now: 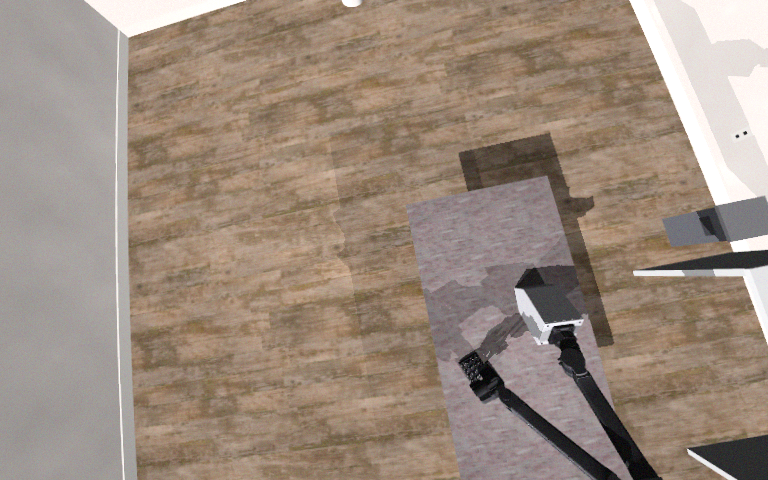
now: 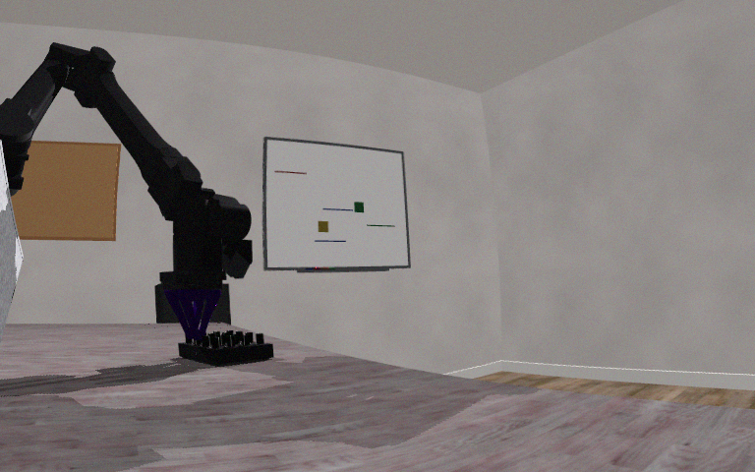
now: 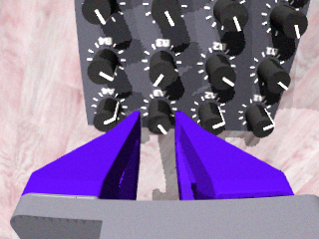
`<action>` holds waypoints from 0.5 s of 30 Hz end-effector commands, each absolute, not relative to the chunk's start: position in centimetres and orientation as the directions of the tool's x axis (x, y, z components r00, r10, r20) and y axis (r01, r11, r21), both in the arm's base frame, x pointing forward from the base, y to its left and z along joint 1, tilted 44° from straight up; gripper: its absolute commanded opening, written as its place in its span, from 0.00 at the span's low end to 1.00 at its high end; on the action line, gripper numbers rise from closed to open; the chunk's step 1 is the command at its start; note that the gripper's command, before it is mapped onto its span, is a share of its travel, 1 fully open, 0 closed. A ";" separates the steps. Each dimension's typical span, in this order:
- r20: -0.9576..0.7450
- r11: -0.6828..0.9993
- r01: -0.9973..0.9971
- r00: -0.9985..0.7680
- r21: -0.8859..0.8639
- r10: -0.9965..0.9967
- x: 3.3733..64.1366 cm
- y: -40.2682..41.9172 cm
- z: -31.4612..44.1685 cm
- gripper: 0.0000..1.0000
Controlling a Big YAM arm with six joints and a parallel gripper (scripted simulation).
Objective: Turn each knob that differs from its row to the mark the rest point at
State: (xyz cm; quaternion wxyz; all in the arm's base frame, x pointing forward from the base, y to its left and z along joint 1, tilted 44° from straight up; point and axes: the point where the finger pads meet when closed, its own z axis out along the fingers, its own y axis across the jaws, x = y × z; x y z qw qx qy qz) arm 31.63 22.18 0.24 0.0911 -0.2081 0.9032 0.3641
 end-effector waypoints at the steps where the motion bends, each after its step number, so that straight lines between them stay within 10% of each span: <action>1: -0.323 0.648 -0.446 -0.895 0.618 -0.309 31.8 22.4 0.4 0.19; 15: -0.323 0.647 -0.447 -0.895 0.618 -0.309 31.8 22.4 0.4 0.08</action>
